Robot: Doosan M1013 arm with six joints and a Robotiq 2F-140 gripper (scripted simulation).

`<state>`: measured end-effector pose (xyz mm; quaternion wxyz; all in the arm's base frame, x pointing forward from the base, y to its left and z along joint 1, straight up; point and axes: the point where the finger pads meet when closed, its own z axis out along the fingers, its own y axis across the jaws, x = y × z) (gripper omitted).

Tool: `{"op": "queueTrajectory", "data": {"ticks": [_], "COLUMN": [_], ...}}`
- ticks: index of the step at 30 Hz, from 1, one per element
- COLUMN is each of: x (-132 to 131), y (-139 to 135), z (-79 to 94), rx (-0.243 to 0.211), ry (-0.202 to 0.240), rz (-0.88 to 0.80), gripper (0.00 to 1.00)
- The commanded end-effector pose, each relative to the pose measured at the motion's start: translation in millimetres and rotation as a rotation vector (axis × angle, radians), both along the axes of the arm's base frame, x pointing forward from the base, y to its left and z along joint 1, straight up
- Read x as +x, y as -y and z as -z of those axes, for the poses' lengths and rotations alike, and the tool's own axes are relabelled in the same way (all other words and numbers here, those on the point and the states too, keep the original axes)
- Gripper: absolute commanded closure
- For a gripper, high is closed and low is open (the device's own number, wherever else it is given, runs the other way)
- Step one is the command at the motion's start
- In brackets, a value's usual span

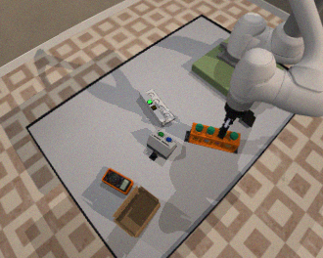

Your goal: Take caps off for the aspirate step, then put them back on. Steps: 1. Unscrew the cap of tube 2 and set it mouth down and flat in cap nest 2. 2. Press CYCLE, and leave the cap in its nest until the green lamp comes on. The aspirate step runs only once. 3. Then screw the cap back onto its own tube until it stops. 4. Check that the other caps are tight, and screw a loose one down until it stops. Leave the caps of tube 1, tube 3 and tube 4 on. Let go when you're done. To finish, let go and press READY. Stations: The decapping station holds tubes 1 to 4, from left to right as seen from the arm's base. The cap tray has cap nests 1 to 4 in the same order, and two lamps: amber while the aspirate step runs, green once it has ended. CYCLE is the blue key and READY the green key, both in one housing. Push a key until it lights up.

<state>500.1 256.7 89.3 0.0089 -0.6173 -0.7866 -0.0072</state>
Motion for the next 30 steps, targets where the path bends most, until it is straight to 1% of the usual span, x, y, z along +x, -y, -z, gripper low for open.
{"op": "queueTrajectory", "data": {"ticks": [1, 7, 8, 20, 23, 24, 28, 30], "x": [0.4, 0.4, 0.4, 0.3, 0.4, 0.4, 0.3, 0.3], "y": [-0.5, -0.5, -0.5, -0.5, -0.5, -0.5, -0.5, -0.5], "z": [-0.6, -0.5, 0.1, 0.1, -0.4, -0.4, -0.4, -0.4], "rx": [-0.021, -0.021, -0.021, -0.021, -0.021, -0.021, -0.021, -0.021], "ry": [0.004, 0.004, 0.004, 0.004, 0.007, 0.008, 0.011, 0.011], "rz": [0.221, 0.221, 0.221, 0.221, -0.029, -0.084, -0.280, -0.280], "gripper": [0.70, 0.70, 0.59, 0.59, 0.59, 0.59, 0.59, 0.59]}}
